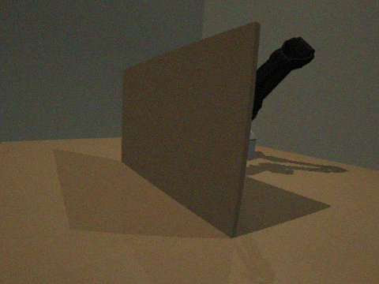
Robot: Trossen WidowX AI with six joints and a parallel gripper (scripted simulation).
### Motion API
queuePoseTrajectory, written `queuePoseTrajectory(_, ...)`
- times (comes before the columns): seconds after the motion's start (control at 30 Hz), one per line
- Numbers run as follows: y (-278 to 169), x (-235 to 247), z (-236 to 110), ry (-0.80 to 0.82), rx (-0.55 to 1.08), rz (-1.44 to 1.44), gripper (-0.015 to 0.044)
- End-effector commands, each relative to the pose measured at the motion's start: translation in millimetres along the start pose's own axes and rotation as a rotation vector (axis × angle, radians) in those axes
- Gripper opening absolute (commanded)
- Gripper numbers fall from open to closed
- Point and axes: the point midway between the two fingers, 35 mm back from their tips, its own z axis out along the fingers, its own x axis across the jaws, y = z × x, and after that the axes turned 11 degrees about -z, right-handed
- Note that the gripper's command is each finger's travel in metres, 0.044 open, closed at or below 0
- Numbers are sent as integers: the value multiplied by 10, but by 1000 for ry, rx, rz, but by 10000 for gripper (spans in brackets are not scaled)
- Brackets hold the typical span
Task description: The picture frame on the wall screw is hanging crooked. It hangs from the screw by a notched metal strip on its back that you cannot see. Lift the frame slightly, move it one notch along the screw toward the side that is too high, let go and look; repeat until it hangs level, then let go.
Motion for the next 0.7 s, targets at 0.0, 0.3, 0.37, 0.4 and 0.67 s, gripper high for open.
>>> queuePoseTrajectory(0.0, -1, -5, 0, 0, 0, -5, 0)
queuePoseTrajectory(0.3, -1, -5, 0, 0, 0, -58, 0)
queuePoseTrajectory(0.37, -1, -5, 0, 0, 0, -58, 0)
queuePoseTrajectory(0.4, -1, -5, 0, 0, 0, -58, 0)
queuePoseTrajectory(0.67, -2, -5, 0, 0, 0, -110, 0)
